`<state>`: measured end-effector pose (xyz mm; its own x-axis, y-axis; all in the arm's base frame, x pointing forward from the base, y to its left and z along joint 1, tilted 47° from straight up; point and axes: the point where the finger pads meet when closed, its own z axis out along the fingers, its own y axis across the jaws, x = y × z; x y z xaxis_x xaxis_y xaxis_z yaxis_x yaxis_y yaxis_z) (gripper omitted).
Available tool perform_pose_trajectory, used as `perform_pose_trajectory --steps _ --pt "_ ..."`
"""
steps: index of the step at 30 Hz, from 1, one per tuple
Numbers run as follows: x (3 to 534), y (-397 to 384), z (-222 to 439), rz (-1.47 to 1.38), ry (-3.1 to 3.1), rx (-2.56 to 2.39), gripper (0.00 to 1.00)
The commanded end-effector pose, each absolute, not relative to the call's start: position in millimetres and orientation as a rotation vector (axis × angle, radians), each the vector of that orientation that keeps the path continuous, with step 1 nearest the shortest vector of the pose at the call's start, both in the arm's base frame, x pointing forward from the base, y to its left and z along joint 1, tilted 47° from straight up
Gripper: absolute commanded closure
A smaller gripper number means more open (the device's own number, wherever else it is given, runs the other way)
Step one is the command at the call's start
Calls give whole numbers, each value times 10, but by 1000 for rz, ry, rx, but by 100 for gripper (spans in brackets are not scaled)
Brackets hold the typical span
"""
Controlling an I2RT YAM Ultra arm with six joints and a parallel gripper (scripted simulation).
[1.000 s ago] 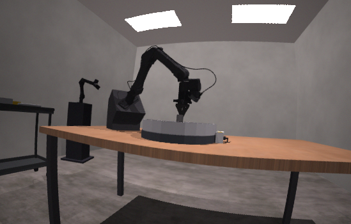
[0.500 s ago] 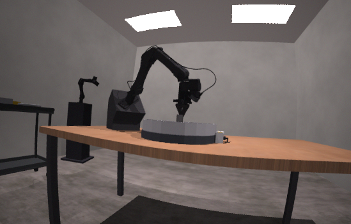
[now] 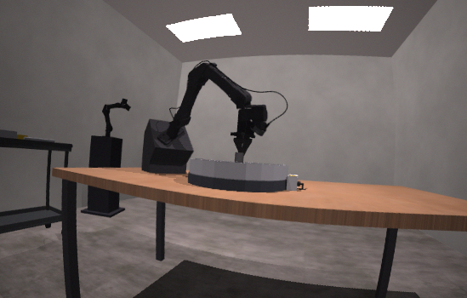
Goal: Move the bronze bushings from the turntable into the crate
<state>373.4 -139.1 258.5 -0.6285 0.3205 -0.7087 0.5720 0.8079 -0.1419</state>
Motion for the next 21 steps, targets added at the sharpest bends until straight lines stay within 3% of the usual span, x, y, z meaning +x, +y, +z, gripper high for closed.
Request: perform_pose_trajectory --steps 1,4,5,21 --pt "3696 -1393 2758 -465 2243 650 100" --pt "3696 -1393 2758 -465 2243 650 100" --pt "3696 -1393 2758 -465 2243 650 84" --pt "3701 -1388 2759 -460 2243 649 84"
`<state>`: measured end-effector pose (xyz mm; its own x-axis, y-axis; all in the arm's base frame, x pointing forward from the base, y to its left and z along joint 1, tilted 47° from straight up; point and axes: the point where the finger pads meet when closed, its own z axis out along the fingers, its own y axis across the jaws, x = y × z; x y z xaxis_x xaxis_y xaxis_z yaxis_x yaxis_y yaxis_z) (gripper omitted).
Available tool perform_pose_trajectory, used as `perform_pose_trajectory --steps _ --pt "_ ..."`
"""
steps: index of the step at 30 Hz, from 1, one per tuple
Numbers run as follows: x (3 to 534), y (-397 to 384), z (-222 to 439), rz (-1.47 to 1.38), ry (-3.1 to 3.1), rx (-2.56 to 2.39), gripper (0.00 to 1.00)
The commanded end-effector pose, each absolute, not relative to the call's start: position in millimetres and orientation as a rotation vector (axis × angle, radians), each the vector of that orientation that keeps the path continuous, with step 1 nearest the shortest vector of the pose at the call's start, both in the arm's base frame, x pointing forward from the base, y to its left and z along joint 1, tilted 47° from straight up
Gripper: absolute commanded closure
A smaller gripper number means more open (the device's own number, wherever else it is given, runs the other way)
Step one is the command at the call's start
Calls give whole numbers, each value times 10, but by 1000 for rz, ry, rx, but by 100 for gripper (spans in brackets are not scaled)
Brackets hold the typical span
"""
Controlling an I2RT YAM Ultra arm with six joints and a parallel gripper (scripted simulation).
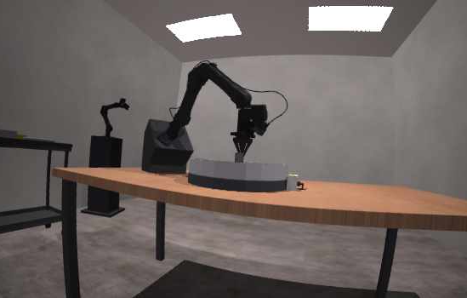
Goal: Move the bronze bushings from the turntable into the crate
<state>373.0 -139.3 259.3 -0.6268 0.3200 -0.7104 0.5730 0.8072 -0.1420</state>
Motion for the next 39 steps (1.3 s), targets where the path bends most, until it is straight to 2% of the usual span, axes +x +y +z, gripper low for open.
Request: perform_pose_trajectory --steps 1,39 --pt "3701 -1388 2759 -460 2243 649 84" --pt "3507 -1157 3001 -463 2262 651 84"
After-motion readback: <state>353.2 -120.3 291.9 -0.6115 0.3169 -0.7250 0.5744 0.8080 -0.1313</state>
